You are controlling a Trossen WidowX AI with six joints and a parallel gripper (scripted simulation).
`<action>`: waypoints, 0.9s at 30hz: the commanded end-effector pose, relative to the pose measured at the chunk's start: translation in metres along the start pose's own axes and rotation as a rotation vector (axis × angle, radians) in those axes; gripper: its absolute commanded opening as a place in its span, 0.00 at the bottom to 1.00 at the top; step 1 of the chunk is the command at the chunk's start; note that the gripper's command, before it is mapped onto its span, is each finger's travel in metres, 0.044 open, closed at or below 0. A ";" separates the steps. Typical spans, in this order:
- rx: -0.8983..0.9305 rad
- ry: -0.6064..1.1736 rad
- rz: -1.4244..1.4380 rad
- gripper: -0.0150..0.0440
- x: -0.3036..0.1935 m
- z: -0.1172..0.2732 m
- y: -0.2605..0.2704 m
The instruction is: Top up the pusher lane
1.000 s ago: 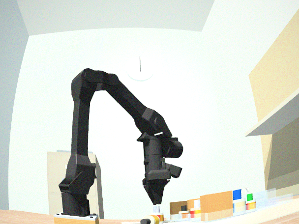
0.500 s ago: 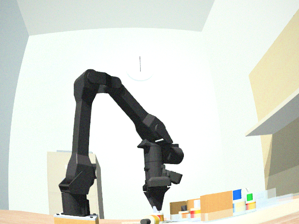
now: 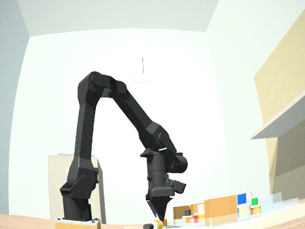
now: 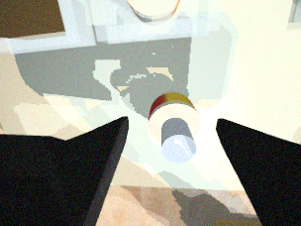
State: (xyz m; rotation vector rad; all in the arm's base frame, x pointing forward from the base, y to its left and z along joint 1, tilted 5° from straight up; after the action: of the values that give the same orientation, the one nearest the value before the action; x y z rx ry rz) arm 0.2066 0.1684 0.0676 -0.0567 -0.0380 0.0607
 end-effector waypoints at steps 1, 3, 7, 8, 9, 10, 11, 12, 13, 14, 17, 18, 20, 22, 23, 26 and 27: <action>-0.010 0.005 0.006 0.69 0.000 -0.003 -0.001; -0.010 0.005 0.006 0.60 0.000 -0.003 -0.001; -0.010 0.005 0.006 0.52 0.000 -0.003 -0.001; -0.010 0.005 0.006 0.51 0.000 -0.003 -0.001; -0.010 0.005 0.006 0.50 0.000 -0.003 -0.001; -0.010 0.005 0.006 0.49 0.000 -0.003 -0.001; -0.010 0.005 0.006 0.44 0.000 -0.003 -0.001; -0.010 0.005 0.006 0.40 0.000 -0.002 -0.001; -0.010 0.005 0.006 0.35 0.000 0.000 0.000; -0.010 0.005 0.006 0.31 0.000 0.005 0.001; -0.009 0.005 0.006 0.25 0.001 0.022 0.004; -0.009 0.005 0.006 0.25 0.001 0.027 0.004; -0.009 0.005 0.006 0.25 0.001 0.039 0.006; -0.009 0.006 0.006 0.25 0.001 0.051 0.007; -0.009 0.006 0.006 0.25 0.000 0.056 0.007; -0.009 0.006 0.006 0.25 -0.002 0.074 0.008; -0.008 0.006 0.006 0.25 -0.003 0.080 0.008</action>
State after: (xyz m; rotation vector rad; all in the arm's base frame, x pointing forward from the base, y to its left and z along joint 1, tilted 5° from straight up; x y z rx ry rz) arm 0.2036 0.1795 0.1291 -0.0686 -0.0256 0.0706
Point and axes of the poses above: the point midway between the two fingers, 35 mm back from their tips, its own z axis back along the fingers, its own y axis across the jaws, x = y × z, the point moved 4 cm from there along z, back along the fingers, and after that the axes turned 5 degrees about -z, right-handed, at the moved point
